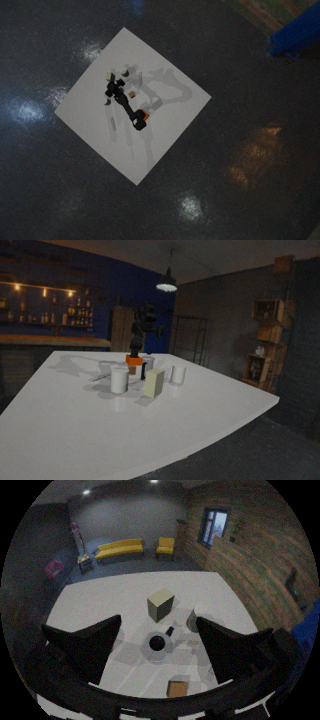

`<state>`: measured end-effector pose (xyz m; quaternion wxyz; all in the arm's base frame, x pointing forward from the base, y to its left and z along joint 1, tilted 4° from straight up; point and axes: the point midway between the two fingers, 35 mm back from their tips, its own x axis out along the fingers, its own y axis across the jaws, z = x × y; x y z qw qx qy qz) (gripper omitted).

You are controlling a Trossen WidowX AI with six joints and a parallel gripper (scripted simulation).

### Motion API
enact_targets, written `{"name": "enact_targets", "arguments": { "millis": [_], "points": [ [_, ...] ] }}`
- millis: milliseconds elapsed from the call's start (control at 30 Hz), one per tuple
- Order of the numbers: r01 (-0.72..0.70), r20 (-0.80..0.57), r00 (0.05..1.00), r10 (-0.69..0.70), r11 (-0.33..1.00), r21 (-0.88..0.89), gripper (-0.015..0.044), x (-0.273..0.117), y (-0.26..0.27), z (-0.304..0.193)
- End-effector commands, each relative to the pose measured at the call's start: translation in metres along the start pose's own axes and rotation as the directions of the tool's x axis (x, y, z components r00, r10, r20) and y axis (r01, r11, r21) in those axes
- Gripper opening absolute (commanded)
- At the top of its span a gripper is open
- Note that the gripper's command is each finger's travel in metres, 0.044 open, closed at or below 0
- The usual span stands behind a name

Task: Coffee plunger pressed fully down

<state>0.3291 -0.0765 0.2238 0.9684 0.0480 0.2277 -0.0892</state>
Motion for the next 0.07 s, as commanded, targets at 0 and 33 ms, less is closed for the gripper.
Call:
{"name": "enact_targets", "arguments": {
  "millis": [0,33],
  "points": [
    [-0.003,0.003,1.000,0.003,1.000,-0.004,0.0440,-0.0022,0.0005,0.0011],
    [-0.003,0.003,1.000,0.003,1.000,-0.004,0.0440,-0.0022,0.0005,0.0011]
  ]
}}
